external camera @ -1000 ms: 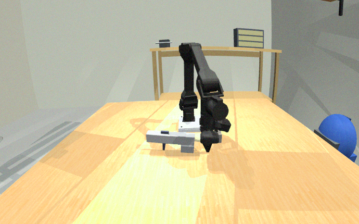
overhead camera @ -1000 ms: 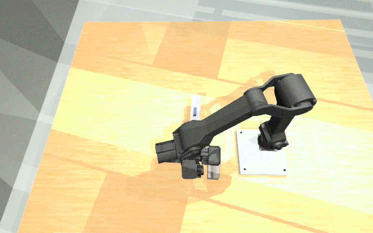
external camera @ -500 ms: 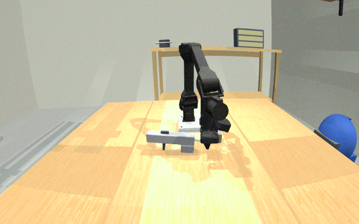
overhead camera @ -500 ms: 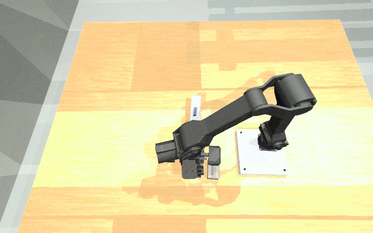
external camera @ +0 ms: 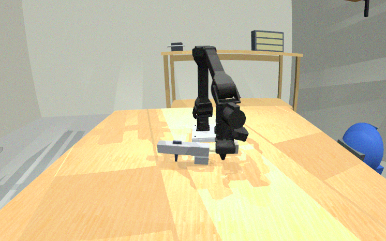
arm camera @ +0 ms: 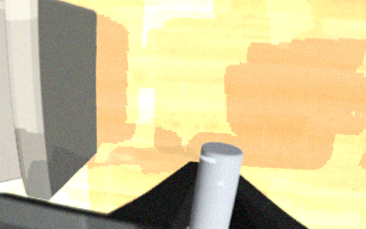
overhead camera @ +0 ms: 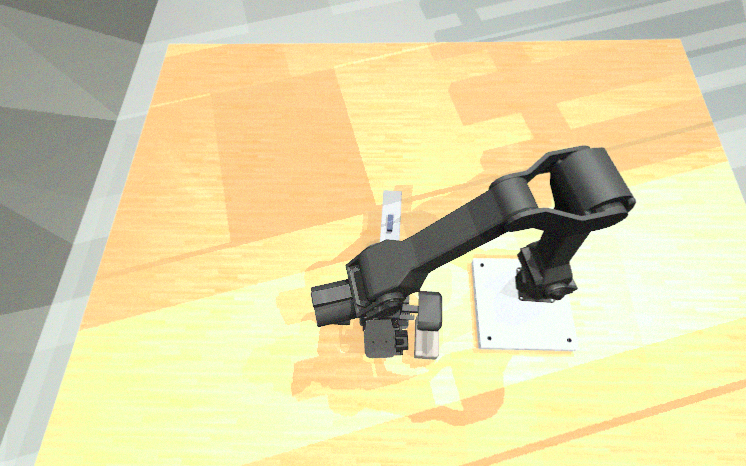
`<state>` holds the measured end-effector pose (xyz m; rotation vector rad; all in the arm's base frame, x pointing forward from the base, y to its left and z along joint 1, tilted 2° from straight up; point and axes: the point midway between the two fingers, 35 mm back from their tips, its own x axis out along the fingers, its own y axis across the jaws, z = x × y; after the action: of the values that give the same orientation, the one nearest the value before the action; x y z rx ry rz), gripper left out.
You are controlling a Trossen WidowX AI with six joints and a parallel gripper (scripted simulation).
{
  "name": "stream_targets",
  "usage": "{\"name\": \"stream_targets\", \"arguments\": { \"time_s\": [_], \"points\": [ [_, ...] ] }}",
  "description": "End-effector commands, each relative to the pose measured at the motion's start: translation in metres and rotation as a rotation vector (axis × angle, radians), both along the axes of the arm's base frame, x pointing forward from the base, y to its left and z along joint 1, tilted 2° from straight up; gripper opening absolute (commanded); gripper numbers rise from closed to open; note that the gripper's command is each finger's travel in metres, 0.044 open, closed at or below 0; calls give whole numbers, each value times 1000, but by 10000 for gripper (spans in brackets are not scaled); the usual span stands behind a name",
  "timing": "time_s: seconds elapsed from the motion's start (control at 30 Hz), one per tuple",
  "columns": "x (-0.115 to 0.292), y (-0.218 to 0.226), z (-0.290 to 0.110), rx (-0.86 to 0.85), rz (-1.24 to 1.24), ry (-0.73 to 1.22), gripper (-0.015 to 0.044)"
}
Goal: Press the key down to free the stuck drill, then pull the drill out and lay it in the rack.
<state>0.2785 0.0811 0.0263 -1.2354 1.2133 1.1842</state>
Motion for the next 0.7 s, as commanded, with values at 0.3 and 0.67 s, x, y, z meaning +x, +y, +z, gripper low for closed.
{"name": "stream_targets", "arguments": {
  "time_s": [0.3, 0.67],
  "points": [
    [0, 7, 0, 2, -1, 2, 0],
    [0, 21, -1, 3, -1, 2, 0]
  ]
}}
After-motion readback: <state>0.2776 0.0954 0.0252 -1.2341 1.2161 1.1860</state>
